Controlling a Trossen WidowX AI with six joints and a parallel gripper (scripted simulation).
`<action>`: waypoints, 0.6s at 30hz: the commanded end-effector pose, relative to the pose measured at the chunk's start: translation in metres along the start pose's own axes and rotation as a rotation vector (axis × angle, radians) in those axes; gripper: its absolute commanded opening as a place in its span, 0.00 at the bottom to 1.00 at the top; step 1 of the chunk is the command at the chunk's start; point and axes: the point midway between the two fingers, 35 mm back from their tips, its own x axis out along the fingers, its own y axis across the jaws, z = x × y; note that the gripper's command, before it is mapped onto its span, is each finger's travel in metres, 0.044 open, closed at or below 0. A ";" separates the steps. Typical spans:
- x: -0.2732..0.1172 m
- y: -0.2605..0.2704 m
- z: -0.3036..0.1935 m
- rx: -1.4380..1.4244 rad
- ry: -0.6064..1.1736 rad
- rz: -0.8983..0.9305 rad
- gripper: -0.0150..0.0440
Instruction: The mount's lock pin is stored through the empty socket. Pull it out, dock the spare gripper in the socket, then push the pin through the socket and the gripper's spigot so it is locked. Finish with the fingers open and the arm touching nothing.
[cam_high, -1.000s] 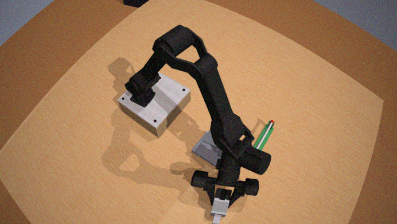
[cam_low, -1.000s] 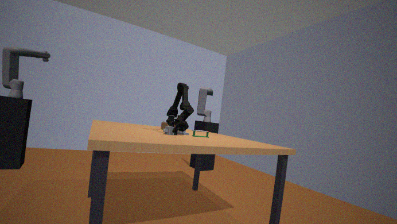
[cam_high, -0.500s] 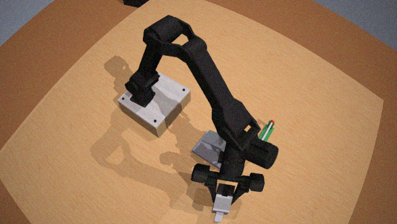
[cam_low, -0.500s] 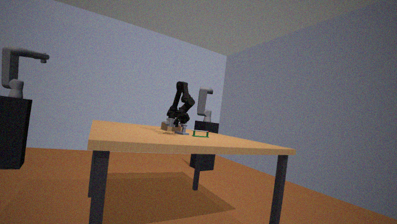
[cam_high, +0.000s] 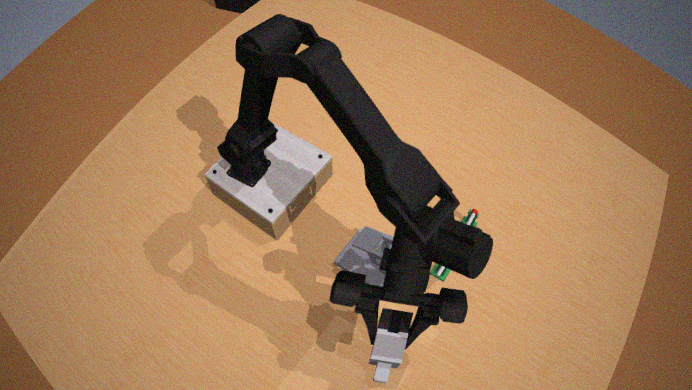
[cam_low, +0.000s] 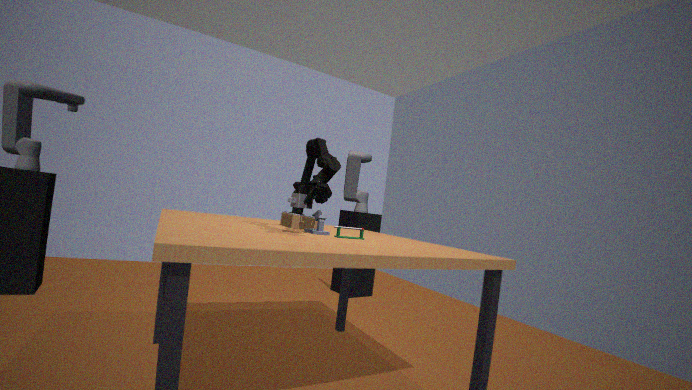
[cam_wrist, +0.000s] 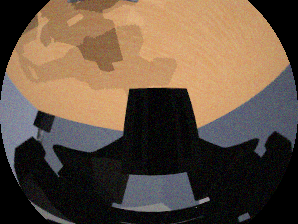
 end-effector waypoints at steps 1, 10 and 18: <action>0.000 0.000 0.000 0.000 0.002 0.001 0.25; -0.008 0.003 -0.001 0.077 -0.005 -0.026 0.25; -0.026 0.010 -0.002 0.251 -0.026 -0.085 0.25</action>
